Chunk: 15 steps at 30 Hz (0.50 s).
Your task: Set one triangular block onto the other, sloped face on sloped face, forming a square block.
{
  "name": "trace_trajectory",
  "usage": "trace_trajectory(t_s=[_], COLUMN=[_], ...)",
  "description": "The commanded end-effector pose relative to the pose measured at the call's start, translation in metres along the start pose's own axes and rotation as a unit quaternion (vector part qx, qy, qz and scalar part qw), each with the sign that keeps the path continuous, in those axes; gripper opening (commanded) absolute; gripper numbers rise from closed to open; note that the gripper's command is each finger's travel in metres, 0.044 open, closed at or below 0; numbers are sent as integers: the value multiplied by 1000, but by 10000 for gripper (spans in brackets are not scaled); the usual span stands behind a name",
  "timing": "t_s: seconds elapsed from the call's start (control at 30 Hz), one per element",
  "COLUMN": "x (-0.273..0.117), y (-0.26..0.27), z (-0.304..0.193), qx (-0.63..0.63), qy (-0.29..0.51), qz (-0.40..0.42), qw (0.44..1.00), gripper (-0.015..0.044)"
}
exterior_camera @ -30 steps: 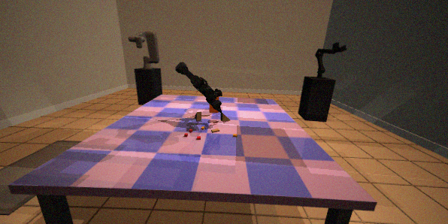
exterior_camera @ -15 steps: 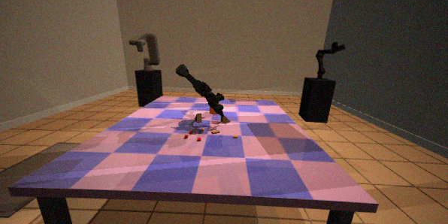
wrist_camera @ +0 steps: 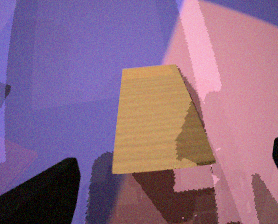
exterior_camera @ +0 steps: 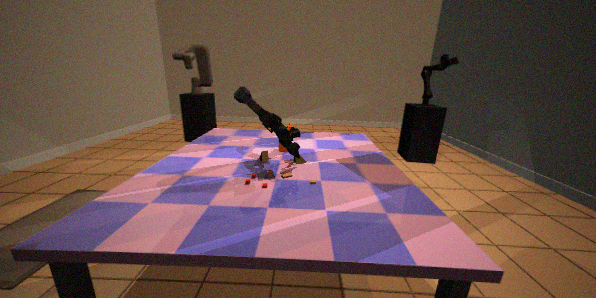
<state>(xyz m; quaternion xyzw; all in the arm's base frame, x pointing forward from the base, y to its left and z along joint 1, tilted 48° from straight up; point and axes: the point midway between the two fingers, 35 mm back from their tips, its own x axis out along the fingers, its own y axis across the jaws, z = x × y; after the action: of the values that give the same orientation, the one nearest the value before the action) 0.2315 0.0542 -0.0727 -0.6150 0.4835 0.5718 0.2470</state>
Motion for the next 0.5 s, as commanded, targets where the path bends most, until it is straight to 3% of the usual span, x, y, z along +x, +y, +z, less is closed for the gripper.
trace_trajectory(t_s=[0.0, 0.47], x=[9, 32], y=[3, 6], z=[0, 0], qx=[-3, -3], qy=[2, 2], qz=[6, 6], qw=[1000, 1000], gripper=[440, 440])
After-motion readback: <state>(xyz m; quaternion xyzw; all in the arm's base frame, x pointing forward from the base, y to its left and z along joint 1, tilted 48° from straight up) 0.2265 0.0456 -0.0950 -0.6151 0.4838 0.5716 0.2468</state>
